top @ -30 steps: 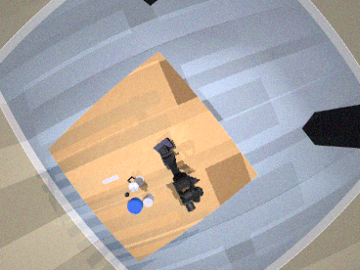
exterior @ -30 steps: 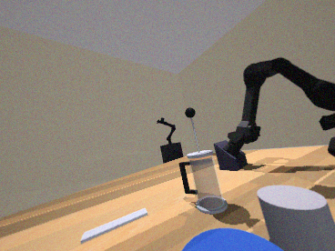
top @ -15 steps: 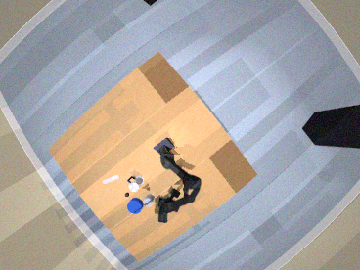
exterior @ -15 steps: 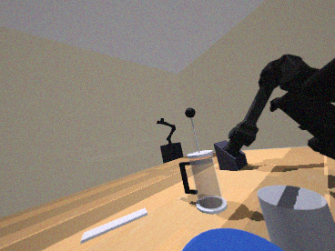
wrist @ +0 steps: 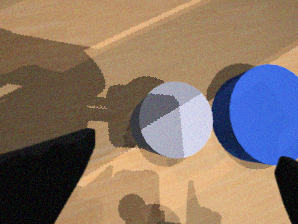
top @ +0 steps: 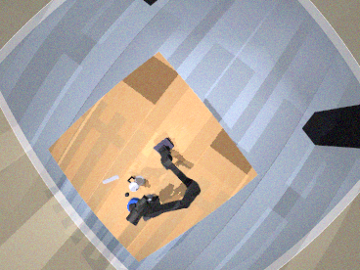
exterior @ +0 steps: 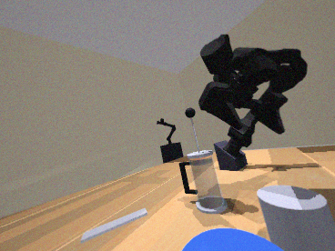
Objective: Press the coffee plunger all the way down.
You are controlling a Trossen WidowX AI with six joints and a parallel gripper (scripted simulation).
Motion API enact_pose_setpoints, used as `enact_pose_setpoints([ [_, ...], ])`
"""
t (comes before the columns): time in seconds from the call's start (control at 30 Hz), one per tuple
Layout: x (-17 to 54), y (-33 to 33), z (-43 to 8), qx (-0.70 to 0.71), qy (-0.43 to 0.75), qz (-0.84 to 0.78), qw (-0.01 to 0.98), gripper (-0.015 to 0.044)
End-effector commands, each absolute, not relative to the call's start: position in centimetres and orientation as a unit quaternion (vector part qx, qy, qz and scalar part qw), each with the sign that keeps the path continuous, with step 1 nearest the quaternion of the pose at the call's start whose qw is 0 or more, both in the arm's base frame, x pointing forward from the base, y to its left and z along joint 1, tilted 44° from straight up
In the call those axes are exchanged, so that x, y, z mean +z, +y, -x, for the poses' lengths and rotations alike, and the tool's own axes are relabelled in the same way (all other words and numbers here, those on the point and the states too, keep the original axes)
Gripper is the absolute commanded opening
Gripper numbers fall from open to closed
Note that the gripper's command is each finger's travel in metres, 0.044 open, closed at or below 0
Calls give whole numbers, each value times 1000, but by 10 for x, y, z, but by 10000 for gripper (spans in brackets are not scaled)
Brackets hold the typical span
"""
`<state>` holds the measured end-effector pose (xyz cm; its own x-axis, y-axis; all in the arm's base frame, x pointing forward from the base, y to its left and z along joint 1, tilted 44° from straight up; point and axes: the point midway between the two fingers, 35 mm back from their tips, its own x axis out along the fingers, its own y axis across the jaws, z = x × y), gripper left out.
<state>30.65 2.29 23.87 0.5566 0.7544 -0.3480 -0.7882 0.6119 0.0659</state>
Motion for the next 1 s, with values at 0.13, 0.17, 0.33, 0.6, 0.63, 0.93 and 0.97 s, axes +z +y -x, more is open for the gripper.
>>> enact_pose_setpoints([
  [0.13, 243, -63, -306, 311, 199, -36, 928, 440],
  [0.17, 243, -70, -304, 303, 201, -45, 930, 440],
  [0.33, 241, -107, -287, 248, 206, -131, 937, 440],
  [0.6, 241, -181, -234, 120, 165, -338, 919, 440],
  [0.63, 241, -183, -233, 117, 163, -342, 918, 440],
  [0.93, 206, -151, -241, 122, 162, -340, 918, 440],
  [0.97, 201, -146, -241, 123, 161, -340, 918, 440],
])
